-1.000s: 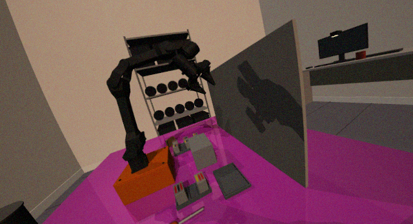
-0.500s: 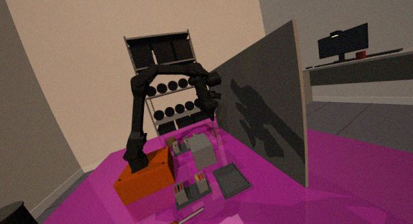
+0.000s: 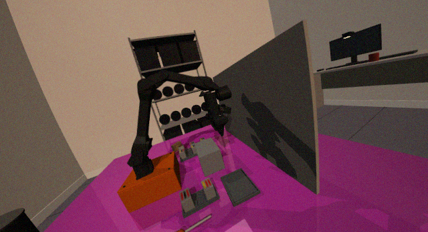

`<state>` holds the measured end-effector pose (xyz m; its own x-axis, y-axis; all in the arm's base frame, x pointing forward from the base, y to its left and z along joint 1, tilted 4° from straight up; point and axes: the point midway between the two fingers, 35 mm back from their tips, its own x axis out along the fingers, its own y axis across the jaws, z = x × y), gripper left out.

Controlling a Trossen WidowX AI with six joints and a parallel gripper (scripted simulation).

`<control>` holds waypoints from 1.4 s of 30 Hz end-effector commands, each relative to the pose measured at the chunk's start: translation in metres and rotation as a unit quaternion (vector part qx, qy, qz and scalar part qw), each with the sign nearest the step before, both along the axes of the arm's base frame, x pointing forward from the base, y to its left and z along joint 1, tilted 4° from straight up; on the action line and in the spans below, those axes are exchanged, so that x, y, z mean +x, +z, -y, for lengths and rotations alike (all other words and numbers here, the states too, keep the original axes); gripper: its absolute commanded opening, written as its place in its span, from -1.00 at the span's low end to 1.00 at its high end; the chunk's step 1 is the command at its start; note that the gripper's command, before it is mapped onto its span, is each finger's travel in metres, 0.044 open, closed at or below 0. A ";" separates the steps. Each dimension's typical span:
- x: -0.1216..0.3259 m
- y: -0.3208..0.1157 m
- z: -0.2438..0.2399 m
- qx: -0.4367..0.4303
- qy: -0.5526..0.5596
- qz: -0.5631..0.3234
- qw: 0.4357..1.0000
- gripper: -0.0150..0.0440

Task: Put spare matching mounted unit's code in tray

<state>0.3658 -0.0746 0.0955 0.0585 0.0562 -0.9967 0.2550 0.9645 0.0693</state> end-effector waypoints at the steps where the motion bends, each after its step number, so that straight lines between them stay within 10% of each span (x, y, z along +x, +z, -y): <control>1: 0.000 0.001 -0.001 0.001 -0.002 0.002 1.000 1.00; 12: -0.034 0.008 -0.130 -0.014 0.321 0.019 0.947 1.00; 23: -0.150 0.006 -0.254 -0.029 0.717 0.047 0.694 1.00; 42: -0.162 -0.035 -0.267 -0.029 0.737 0.049 0.673 0.53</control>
